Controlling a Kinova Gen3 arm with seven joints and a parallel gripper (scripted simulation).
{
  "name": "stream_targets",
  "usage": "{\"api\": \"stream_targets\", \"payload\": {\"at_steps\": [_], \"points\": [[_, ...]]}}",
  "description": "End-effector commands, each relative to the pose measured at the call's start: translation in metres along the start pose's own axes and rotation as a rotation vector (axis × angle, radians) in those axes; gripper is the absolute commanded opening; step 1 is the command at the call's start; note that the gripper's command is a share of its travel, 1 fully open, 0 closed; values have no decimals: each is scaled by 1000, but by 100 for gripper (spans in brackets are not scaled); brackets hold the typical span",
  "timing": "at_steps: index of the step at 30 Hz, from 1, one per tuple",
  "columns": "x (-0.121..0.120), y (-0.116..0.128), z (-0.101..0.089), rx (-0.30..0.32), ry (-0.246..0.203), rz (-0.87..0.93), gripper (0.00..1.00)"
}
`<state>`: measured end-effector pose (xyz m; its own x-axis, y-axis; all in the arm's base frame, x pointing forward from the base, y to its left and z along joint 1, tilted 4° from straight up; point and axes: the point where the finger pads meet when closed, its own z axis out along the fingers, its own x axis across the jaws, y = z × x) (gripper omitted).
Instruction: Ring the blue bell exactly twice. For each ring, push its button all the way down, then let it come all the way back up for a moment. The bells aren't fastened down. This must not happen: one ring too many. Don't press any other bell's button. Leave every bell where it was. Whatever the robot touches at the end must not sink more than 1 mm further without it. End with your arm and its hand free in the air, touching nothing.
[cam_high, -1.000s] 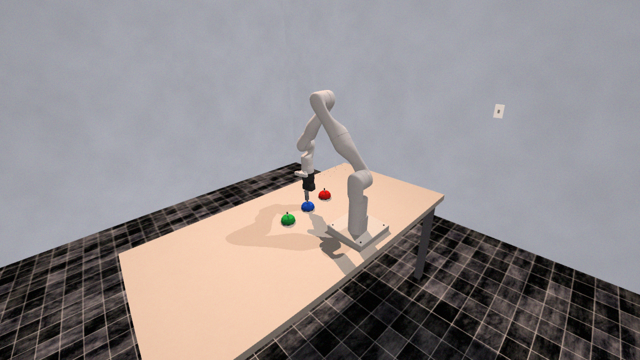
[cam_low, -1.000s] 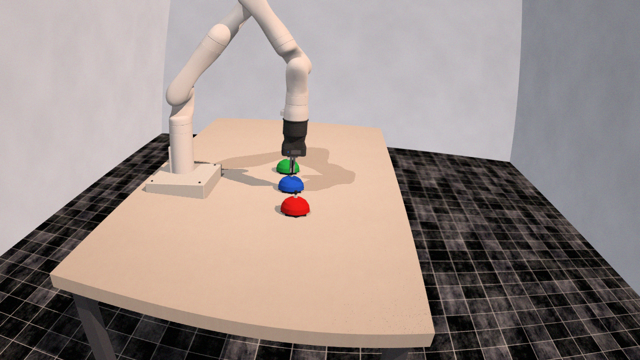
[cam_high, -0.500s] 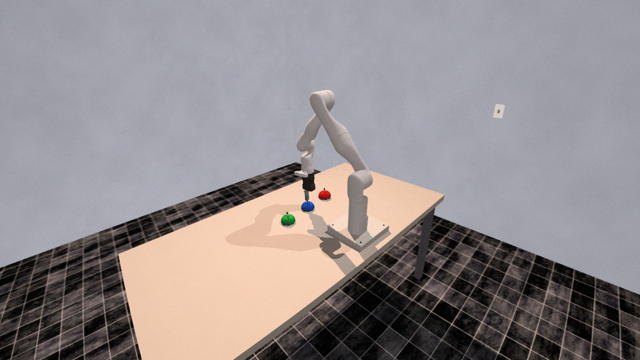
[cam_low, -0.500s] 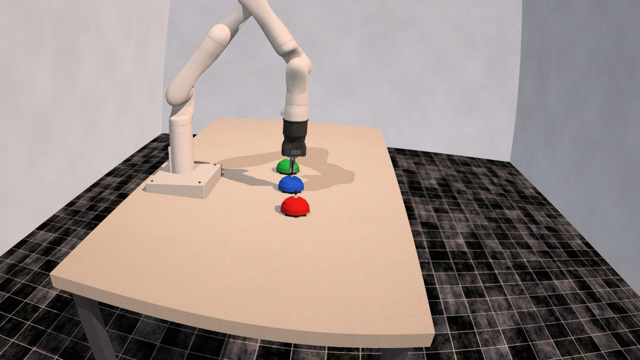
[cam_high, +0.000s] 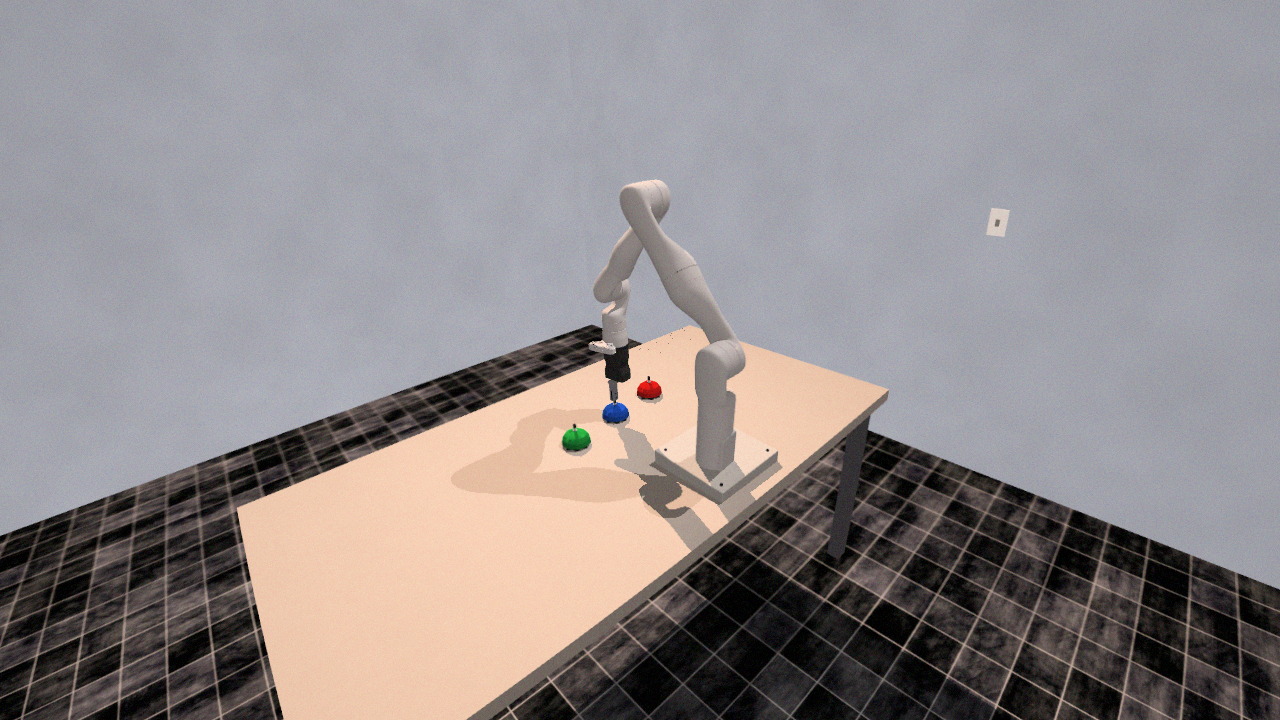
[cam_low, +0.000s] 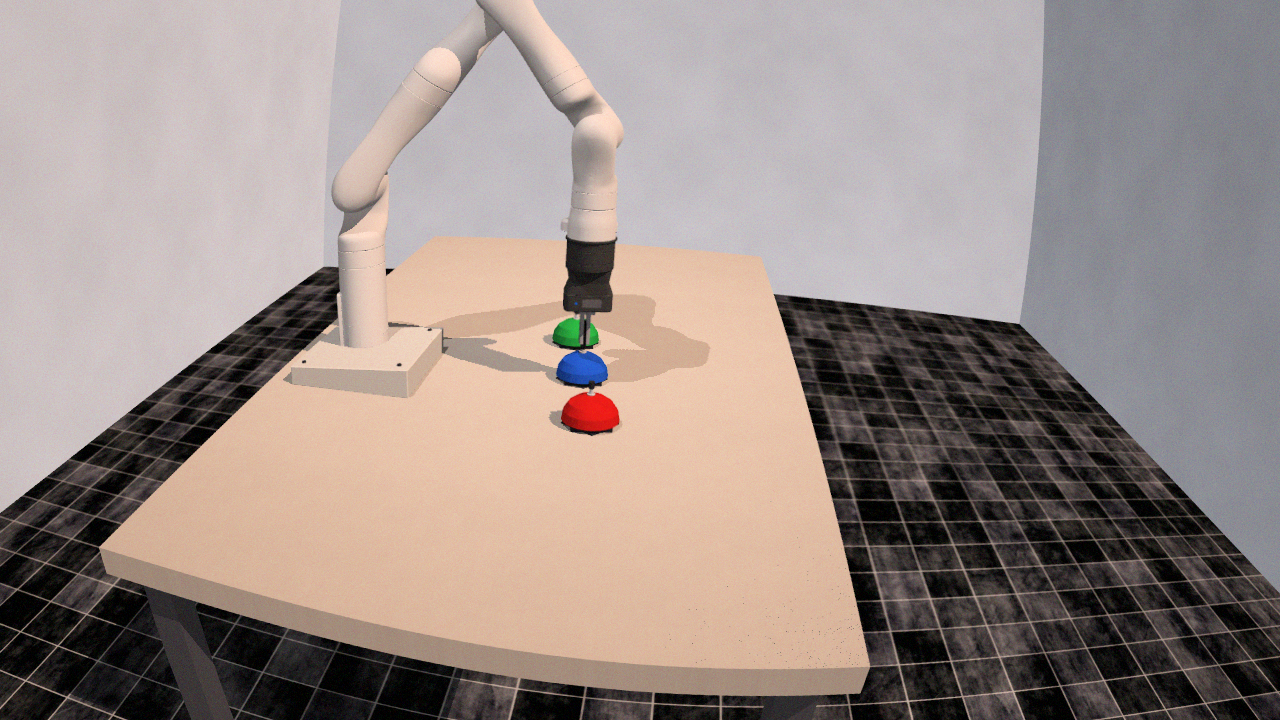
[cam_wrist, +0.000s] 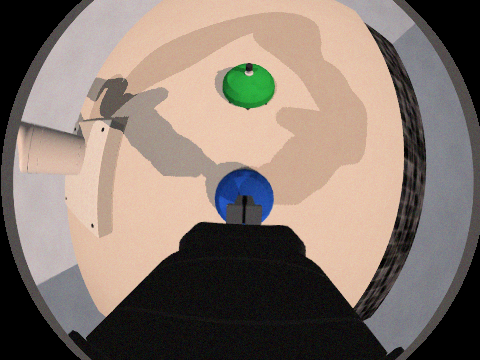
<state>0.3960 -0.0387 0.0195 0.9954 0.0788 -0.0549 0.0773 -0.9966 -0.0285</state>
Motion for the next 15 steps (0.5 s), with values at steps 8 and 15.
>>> {"api": "stream_targets", "payload": {"at_steps": [8,15], "points": [[-1,0,-2,0,-1,0,17],[-1,0,-3,0,-1,0,17]]}}
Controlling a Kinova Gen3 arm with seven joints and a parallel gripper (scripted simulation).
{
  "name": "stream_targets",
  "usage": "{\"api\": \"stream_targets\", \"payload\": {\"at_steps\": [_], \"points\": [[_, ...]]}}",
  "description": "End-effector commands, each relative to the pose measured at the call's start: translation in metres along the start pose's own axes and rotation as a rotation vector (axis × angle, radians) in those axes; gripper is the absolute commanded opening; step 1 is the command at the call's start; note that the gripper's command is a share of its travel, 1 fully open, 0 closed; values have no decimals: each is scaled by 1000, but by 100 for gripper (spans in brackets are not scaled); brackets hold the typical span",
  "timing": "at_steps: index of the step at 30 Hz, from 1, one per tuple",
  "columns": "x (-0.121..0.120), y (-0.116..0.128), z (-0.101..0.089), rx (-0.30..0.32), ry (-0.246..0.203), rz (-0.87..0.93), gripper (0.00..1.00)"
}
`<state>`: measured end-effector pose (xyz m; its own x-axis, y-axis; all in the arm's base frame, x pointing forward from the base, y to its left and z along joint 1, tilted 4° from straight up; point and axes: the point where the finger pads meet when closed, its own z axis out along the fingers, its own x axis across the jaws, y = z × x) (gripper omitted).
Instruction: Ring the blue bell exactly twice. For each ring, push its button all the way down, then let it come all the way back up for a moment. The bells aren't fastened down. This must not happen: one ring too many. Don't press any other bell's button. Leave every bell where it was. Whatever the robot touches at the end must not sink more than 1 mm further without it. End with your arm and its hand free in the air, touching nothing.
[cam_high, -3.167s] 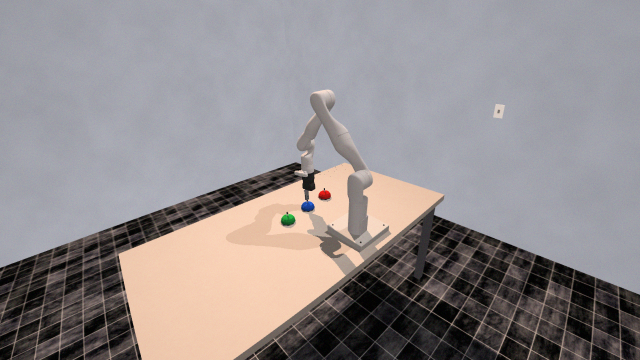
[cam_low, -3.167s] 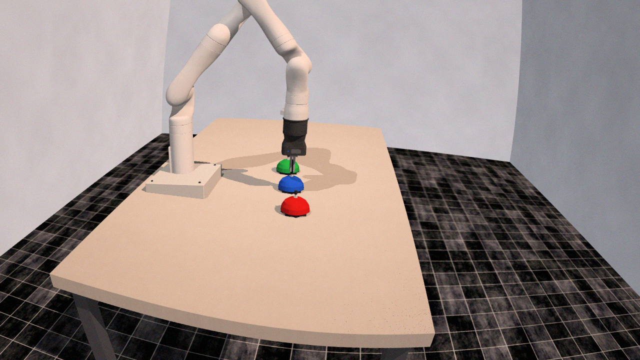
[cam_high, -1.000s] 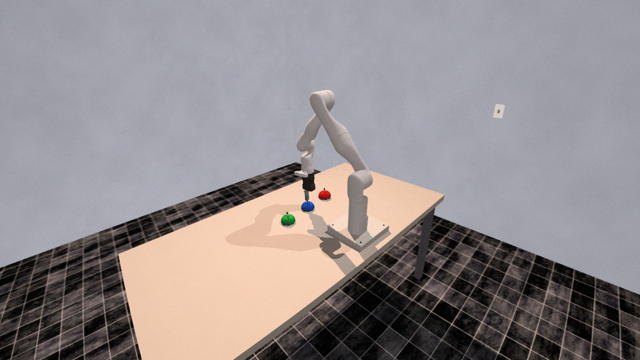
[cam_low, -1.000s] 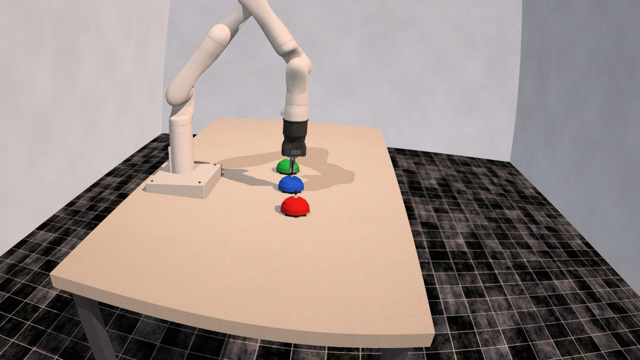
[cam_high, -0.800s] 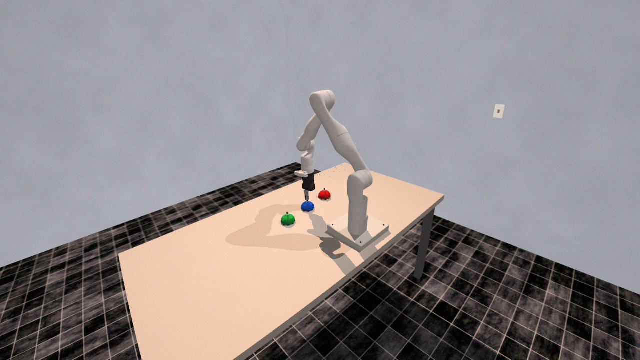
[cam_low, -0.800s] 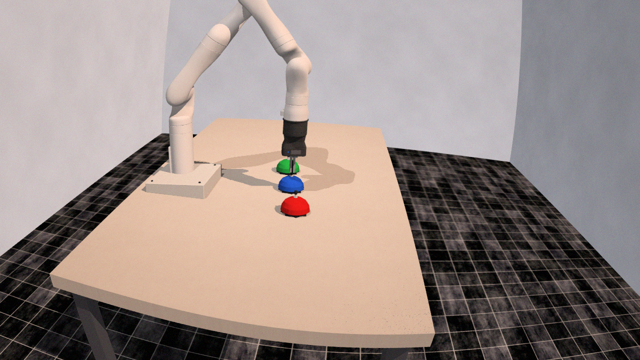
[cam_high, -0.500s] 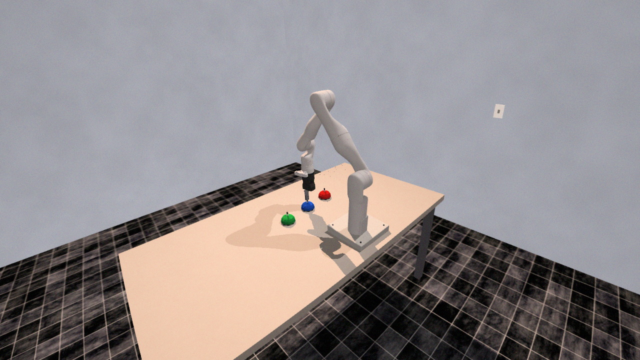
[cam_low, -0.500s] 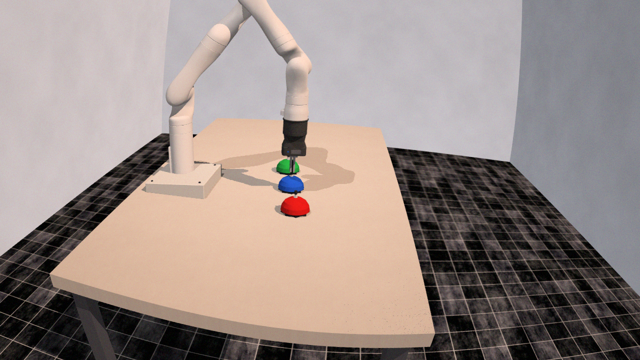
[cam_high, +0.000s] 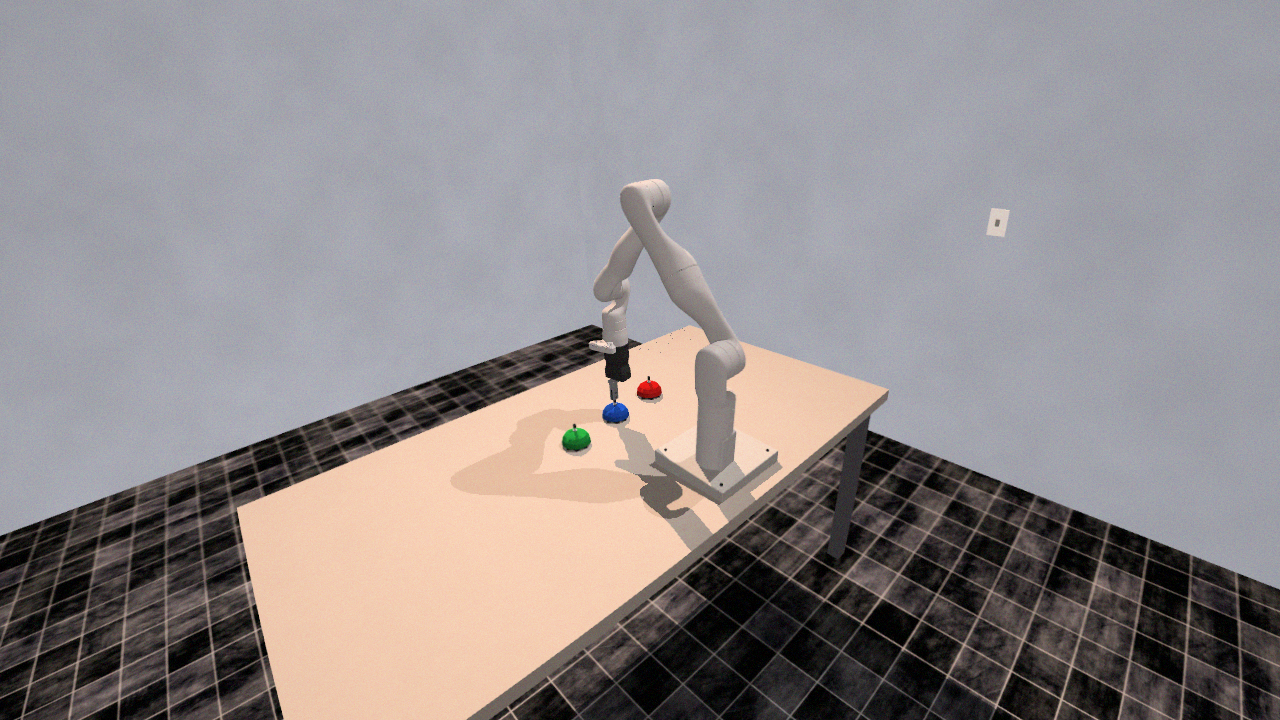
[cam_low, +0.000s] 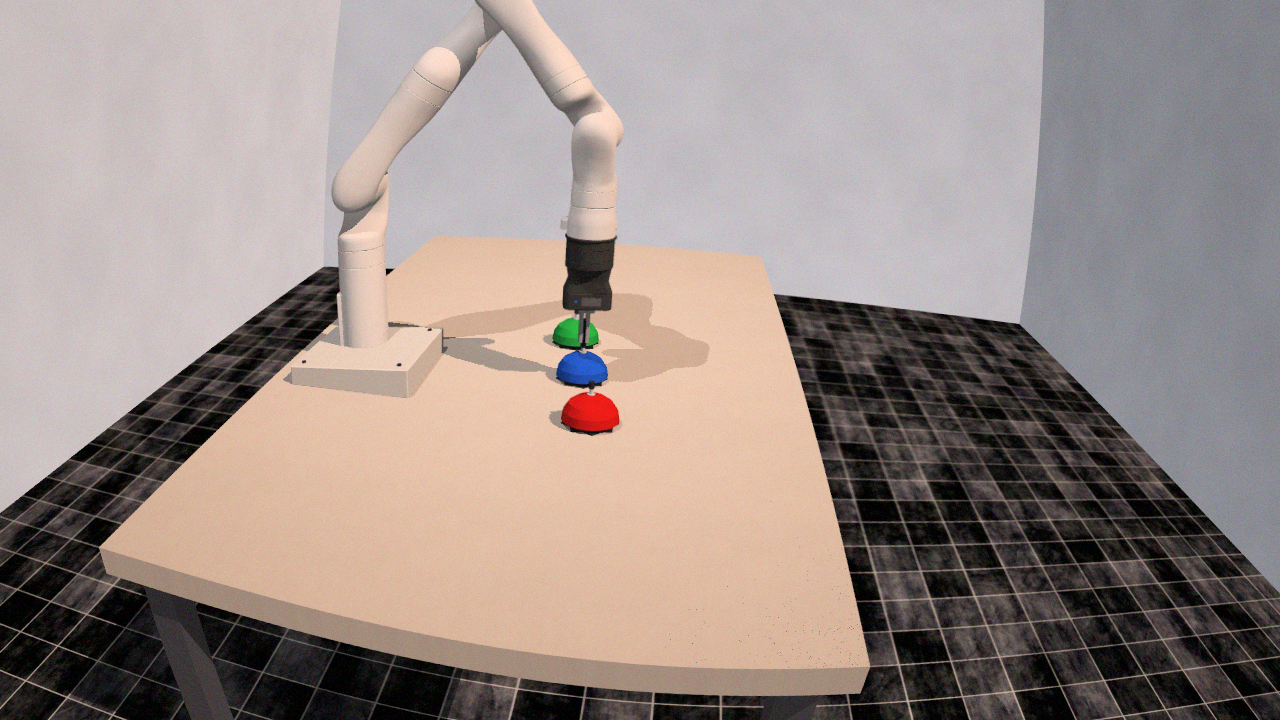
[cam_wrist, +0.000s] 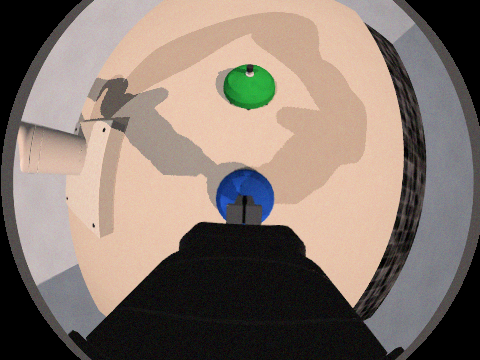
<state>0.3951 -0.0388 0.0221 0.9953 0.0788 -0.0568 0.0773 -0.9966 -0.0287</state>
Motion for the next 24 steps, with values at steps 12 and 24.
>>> {"api": "stream_targets", "payload": {"at_steps": [12,24], "points": [[0,0,-3,0,1,0,17],[0,0,-4,0,1,0,17]]}}
